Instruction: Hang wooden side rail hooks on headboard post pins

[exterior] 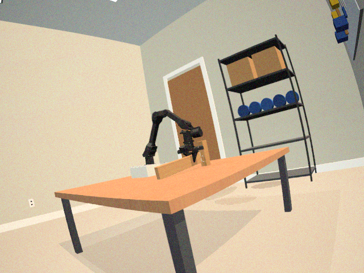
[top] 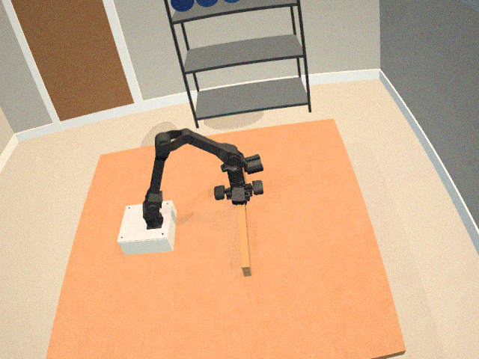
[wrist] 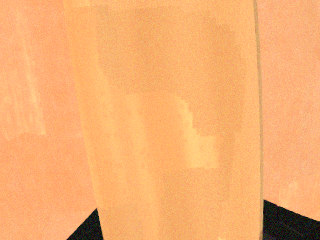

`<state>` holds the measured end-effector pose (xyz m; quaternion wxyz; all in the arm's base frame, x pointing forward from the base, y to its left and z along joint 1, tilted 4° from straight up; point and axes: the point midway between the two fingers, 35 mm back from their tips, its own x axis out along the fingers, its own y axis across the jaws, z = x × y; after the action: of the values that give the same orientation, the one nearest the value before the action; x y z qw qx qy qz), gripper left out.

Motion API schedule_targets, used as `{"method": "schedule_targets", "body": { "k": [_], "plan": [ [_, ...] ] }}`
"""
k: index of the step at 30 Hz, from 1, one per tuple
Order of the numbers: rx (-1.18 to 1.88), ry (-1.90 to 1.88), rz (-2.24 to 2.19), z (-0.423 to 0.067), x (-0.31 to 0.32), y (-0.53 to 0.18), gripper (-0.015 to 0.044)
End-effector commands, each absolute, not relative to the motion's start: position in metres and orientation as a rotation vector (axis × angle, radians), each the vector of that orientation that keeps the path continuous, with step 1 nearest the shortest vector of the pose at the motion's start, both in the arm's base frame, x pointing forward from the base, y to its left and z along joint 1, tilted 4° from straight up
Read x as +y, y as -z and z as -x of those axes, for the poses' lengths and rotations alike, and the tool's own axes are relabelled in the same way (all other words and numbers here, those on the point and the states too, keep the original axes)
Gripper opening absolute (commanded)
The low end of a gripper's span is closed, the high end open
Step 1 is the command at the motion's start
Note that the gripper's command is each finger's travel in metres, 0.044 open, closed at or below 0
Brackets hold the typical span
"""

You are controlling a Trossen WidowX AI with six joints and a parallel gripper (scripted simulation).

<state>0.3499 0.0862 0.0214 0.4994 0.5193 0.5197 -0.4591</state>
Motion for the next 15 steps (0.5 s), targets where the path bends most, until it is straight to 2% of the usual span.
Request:
{"method": "schedule_targets", "body": {
  "k": [1, 15],
  "plan": [
    [1.254, 1.108, -1.263, -0.3512, 0.0872, -0.0225, 0.0000],
    [1.254, 1.108, -1.263, -0.3514, 0.0888, -0.0226, 0.0000]
  ]
}}
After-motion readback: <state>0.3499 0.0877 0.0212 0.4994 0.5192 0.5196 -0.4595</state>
